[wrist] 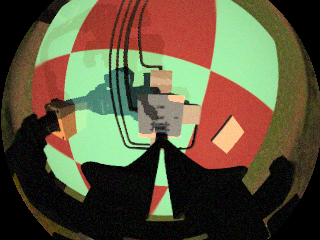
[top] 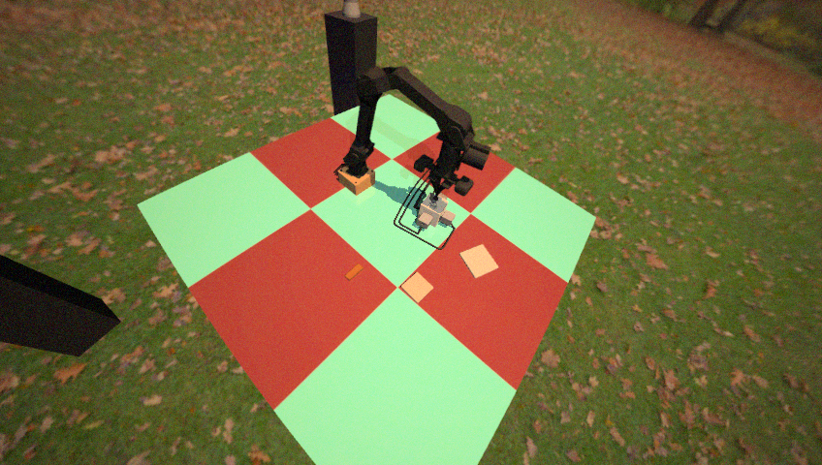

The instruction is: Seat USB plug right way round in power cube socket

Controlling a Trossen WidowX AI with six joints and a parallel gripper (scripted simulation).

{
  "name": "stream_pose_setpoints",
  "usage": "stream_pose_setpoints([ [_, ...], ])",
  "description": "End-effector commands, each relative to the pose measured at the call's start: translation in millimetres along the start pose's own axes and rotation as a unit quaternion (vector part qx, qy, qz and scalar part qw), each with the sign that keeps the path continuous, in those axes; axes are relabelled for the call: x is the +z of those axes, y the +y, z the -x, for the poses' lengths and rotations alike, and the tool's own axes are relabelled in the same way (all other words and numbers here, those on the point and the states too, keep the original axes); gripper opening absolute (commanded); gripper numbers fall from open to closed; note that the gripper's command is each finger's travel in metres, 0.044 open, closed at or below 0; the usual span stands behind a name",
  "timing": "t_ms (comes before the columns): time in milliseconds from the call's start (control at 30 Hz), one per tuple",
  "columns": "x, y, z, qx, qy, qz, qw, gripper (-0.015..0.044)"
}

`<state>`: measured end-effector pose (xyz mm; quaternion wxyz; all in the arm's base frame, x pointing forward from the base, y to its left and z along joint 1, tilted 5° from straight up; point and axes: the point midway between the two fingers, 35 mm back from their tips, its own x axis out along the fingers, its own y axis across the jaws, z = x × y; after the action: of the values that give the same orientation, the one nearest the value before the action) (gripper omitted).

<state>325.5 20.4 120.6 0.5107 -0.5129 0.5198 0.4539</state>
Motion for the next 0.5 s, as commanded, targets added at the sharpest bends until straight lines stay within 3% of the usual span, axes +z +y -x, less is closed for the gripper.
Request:
stream_pose_setpoints([
  [0, -0.1, 0.5, -0.6, 0.001, 0.0, -0.047, 0.999, 0.0],
  [467, -0.1, 0.5, -0.7, 0.001, 0.001, -0.229, 0.973, 0.0],
])
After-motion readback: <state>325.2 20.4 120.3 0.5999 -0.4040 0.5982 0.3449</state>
